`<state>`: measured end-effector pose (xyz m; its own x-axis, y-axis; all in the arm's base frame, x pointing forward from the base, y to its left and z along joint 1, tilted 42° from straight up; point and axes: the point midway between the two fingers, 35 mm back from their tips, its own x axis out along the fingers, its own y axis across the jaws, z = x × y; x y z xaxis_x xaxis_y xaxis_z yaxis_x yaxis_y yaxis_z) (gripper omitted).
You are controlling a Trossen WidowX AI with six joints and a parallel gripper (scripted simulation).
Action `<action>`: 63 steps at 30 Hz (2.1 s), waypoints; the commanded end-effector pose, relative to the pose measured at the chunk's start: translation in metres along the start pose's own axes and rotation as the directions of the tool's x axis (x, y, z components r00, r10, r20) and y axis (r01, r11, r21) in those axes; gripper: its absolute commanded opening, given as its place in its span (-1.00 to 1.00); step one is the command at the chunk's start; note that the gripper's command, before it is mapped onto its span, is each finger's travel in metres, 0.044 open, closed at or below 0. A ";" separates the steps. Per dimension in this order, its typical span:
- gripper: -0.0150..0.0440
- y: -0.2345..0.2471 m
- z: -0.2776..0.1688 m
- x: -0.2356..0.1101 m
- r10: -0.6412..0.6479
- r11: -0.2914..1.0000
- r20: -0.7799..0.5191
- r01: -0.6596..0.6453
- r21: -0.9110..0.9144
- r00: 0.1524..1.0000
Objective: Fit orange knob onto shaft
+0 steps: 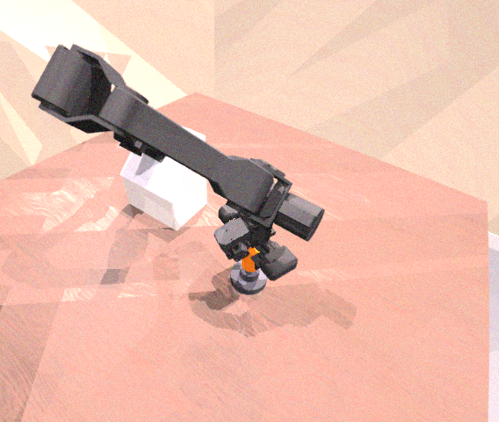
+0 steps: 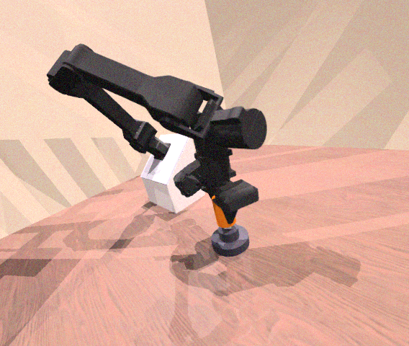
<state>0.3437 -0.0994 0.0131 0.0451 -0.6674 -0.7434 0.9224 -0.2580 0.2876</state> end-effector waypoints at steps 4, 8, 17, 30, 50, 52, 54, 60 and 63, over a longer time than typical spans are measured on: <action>-0.49 0.000 -0.001 0.001 0.003 1.000 -0.001 -0.003 0.003 1.000; -0.49 0.000 -0.001 0.001 0.003 1.000 -0.001 -0.003 0.003 1.000; -0.49 -0.001 -0.001 0.003 0.003 1.000 -0.001 -0.003 0.003 1.000; -0.49 -0.001 -0.002 0.016 0.003 1.000 0.000 -0.003 0.003 1.000; 0.49 -0.001 0.000 0.016 -0.001 1.000 0.002 0.001 0.011 1.000; 0.67 -0.001 0.000 0.016 -0.001 1.000 0.002 0.001 0.011 1.000; 0.84 -0.001 0.000 0.016 -0.001 1.000 0.002 0.001 0.011 1.000; 1.00 -0.001 0.000 0.016 -0.001 1.000 0.002 0.001 0.011 1.000; 1.00 0.000 0.000 0.013 -0.001 1.000 0.001 0.001 0.011 1.000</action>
<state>0.3437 -0.1100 0.0004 0.0429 -0.6685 -0.7425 0.9188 -0.2654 0.2921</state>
